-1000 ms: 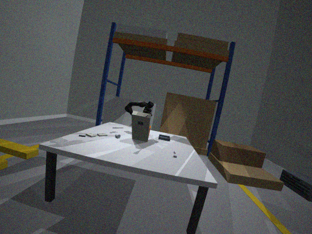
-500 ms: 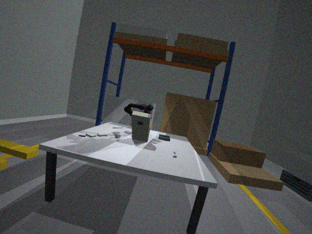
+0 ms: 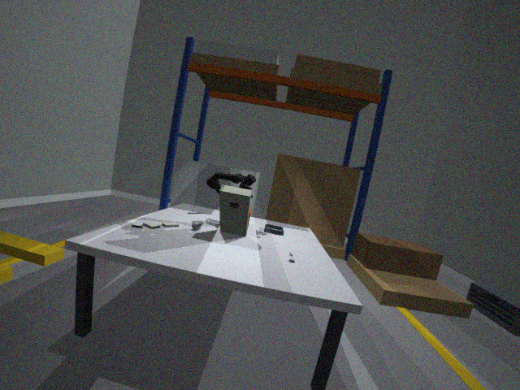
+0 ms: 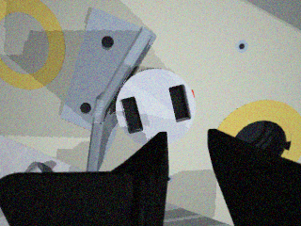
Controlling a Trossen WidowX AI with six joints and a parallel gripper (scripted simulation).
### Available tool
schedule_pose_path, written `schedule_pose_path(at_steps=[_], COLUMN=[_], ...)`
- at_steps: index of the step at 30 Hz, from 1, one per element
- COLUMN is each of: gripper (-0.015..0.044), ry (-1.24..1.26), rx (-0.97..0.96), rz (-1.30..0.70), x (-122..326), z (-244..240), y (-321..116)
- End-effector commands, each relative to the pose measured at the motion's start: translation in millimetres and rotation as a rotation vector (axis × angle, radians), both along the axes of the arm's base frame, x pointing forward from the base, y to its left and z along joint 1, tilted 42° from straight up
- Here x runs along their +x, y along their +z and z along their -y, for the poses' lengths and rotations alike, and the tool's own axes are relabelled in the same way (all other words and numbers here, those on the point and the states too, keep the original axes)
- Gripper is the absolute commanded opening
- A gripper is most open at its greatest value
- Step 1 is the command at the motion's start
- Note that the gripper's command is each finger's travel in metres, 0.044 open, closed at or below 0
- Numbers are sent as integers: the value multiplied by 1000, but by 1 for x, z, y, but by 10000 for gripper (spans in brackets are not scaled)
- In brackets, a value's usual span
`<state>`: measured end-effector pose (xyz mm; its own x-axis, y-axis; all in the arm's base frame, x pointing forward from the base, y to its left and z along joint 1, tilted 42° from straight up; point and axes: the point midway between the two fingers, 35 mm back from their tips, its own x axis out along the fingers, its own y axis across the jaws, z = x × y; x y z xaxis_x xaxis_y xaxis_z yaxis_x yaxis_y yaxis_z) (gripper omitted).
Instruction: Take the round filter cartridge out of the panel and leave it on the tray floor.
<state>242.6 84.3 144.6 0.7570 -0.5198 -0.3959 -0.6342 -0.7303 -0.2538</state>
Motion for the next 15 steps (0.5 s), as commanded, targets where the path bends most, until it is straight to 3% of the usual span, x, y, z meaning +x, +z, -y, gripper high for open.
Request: schedule_pose_path(at_steps=[1, 9, 15], gripper=[107, 107, 265], ry=[-1, -1, -2], rx=[5, 5, 15], rz=[14, 15, 17], x=[12, 39, 42], z=[-12, -36, -62], y=[17, 51, 79])
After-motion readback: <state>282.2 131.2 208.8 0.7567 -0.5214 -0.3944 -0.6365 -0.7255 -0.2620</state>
